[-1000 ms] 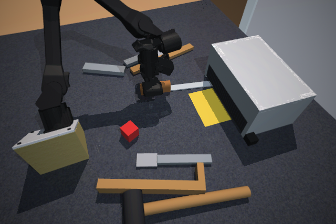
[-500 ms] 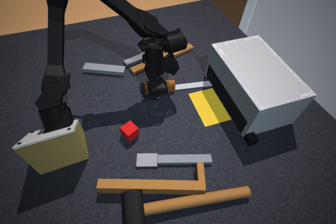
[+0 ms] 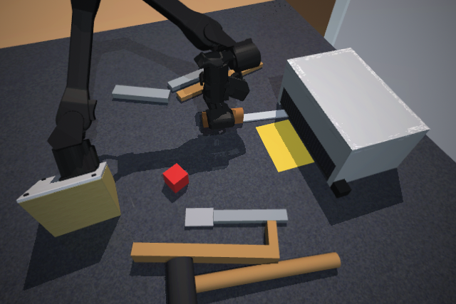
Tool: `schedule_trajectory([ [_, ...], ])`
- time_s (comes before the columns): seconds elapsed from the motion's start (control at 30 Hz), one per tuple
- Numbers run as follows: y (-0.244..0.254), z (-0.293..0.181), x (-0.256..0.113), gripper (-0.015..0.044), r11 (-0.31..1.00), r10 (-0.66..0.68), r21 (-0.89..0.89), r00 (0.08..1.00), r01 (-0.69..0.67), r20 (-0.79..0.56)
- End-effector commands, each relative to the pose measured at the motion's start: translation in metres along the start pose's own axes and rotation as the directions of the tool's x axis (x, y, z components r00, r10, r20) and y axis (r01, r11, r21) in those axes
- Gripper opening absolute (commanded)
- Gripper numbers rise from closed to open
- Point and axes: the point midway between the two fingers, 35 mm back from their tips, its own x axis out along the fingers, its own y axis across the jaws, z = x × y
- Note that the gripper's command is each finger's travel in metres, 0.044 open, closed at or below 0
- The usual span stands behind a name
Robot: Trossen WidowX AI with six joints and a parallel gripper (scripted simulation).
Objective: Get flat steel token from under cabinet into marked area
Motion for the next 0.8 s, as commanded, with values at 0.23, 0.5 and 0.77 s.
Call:
schedule_trajectory([
  [0.23,0.001,0.014,0.000,0.0000,1.000,0.005,-0.002,1.000,-0.005,0.001],
  [0.5,0.001,0.022,0.000,0.0000,1.000,0.005,-0.002,1.000,-0.005,0.001],
  [0.77,0.001,0.030,-0.001,0.0000,1.000,0.005,-0.003,1.000,-0.005,0.001],
])
